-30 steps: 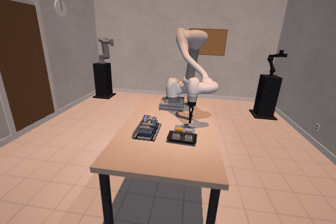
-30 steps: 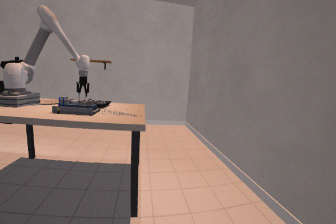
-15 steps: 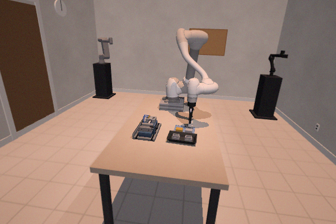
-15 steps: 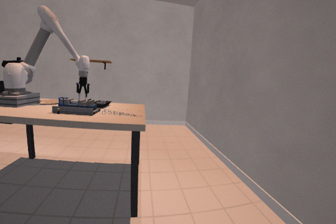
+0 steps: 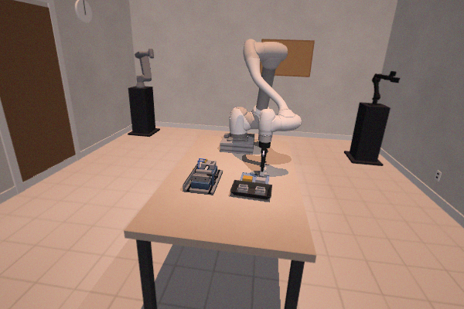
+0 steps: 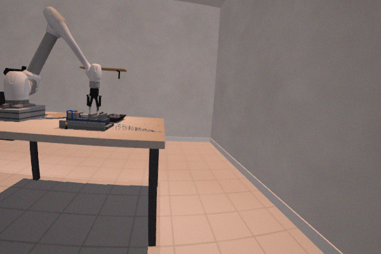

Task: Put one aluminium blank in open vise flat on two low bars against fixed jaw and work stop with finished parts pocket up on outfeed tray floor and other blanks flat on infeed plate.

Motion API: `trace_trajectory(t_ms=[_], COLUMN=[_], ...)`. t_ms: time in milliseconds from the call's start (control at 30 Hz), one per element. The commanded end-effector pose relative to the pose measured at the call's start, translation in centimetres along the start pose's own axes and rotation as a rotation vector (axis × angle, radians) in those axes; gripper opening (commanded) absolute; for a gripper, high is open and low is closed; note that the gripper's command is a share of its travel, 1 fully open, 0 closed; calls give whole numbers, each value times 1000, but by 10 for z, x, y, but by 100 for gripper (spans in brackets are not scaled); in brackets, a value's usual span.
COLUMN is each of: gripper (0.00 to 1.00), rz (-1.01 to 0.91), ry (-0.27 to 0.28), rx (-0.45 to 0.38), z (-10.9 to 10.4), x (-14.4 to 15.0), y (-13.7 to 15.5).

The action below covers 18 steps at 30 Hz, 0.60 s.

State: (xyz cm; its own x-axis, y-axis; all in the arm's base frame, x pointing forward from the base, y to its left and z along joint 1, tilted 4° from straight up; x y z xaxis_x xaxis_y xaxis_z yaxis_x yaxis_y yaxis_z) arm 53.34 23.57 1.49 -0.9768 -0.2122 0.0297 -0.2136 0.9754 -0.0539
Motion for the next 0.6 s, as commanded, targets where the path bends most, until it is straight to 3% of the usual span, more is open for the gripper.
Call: trace_trajectory(t_ms=[0,567], gripper=[40,40], rz=[0,0], ry=[0,0], rx=[0,0], z=[1,4], x=[0,0], y=[0,0])
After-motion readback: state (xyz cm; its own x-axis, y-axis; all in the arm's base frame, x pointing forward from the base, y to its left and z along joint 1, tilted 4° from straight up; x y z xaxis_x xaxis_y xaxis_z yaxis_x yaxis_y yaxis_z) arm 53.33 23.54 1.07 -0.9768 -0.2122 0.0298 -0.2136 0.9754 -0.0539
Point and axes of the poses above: the point where the finger pads meet when closed, its own z axis out along the fingers, its own x axis across the jaws, y = z × x, the point moved 6 cm from there along -z, back along the fingers, and after that the axes turned 15 degrees about -z, right-handed, at the moved point
